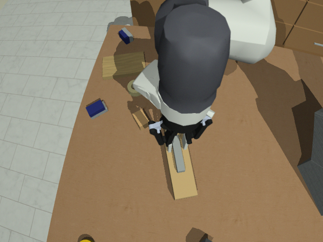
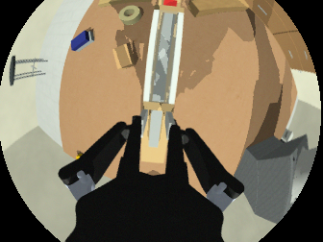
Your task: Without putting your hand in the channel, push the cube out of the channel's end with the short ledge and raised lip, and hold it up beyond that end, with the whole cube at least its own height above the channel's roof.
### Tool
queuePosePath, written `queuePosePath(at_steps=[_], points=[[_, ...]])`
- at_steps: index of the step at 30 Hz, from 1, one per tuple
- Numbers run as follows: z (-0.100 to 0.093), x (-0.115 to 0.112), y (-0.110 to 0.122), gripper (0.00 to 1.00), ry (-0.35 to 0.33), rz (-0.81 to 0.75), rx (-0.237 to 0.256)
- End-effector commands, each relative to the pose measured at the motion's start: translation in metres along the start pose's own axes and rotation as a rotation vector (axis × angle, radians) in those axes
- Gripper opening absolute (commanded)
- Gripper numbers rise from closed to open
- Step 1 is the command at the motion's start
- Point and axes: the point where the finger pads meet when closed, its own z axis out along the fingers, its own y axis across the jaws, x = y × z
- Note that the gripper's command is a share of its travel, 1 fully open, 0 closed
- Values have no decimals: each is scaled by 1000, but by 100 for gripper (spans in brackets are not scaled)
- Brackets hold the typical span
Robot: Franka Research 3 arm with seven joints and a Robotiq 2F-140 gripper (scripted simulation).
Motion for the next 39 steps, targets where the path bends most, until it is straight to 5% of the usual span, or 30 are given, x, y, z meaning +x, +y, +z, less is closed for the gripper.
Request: queuePosePath(at_steps=[1, 6, 11, 39], points=[[-1, 0, 0, 23, -3, -3, -1], [-22, 0, 0, 23, -3, -3, -1], [-65, 0, 0, 23, -3, -3, -1], [-66, 0, 0, 23, -3, -3, -1]])
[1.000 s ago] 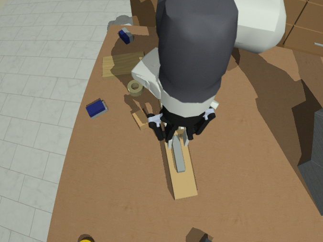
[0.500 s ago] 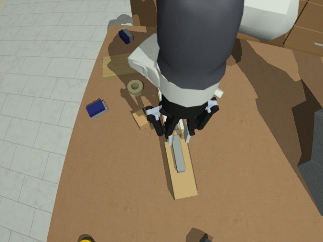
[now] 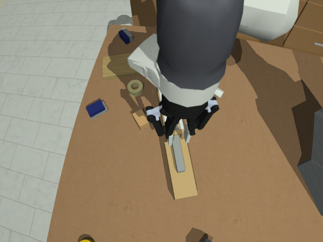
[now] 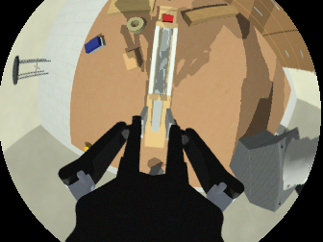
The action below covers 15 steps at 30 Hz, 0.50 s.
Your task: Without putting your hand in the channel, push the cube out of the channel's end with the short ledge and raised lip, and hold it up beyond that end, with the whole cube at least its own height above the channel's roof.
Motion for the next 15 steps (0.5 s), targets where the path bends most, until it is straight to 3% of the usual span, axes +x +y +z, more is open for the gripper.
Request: queuePosePath(at_steps=[1, 7, 8, 9, 13, 15], points=[[-1, 1, 1, 23, 2, -7, -3], [-1, 1, 1, 23, 2, -7, -3], [-1, 0, 1, 0, 2, -7, -3], [0, -6, 0, 0, 2, -7, -3], [0, -70, 2, 0, 2, -7, -3], [0, -89, 4, 0, 2, -7, -3]])
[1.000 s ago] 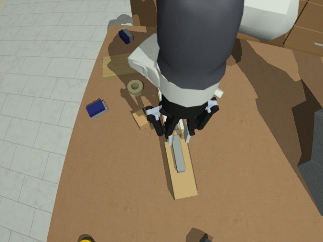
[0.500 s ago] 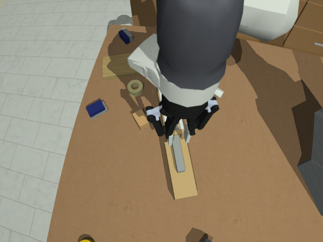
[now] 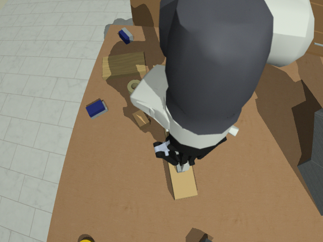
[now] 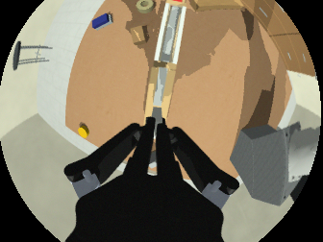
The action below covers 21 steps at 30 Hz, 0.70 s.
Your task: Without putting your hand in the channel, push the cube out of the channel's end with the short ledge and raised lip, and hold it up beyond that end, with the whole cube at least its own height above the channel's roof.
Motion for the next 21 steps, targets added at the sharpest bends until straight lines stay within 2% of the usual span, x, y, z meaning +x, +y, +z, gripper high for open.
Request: queuePosePath(at_steps=[1, 6, 13, 21], points=[[3, -23, 1, 0, 34, 58, -1], [8, -23, 1, 0, 34, 58, -1], [47, -22, 0, 0, 34, 58, -1], [50, -22, 0, 0, 34, 58, -1]])
